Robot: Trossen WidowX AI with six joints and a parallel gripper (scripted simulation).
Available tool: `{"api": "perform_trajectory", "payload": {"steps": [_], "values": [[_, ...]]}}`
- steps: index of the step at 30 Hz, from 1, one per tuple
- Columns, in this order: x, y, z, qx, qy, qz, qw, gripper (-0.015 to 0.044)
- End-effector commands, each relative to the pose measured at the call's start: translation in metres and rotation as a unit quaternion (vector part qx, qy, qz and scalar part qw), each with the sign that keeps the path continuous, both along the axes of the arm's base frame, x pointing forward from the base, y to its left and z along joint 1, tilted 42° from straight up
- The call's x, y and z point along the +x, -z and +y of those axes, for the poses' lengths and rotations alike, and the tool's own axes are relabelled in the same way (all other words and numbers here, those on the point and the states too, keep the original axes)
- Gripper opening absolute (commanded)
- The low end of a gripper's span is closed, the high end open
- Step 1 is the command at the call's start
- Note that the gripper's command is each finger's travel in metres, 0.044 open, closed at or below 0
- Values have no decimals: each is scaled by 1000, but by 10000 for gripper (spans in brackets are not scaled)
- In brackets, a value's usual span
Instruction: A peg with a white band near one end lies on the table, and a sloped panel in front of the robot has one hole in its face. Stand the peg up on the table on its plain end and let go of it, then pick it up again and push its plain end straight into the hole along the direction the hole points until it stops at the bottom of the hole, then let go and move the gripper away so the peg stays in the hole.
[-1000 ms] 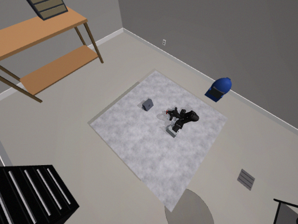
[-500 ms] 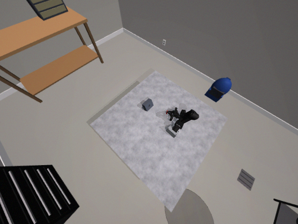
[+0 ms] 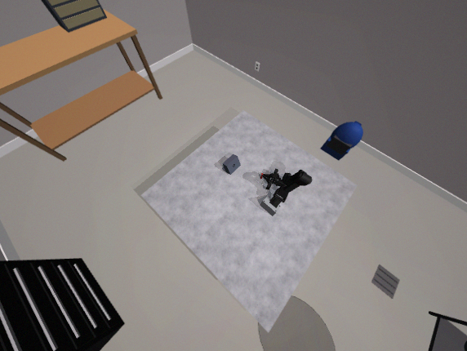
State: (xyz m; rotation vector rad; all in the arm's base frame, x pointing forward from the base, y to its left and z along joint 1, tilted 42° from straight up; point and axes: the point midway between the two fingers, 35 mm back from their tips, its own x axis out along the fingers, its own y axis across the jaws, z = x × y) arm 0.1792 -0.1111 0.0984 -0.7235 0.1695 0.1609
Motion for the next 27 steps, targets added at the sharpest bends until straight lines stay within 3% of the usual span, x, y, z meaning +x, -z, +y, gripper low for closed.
{"api": "perform_trajectory", "payload": {"steps": [1,7,10,27], "values": [[-1,2,-1,0,0,1,1000,49],[-1,1,-1,1,-2,-3,1000,49],[-1,0,0,2,-3,-4,1000,128],[-1,0,0,2,-3,-4,1000,130]]}}
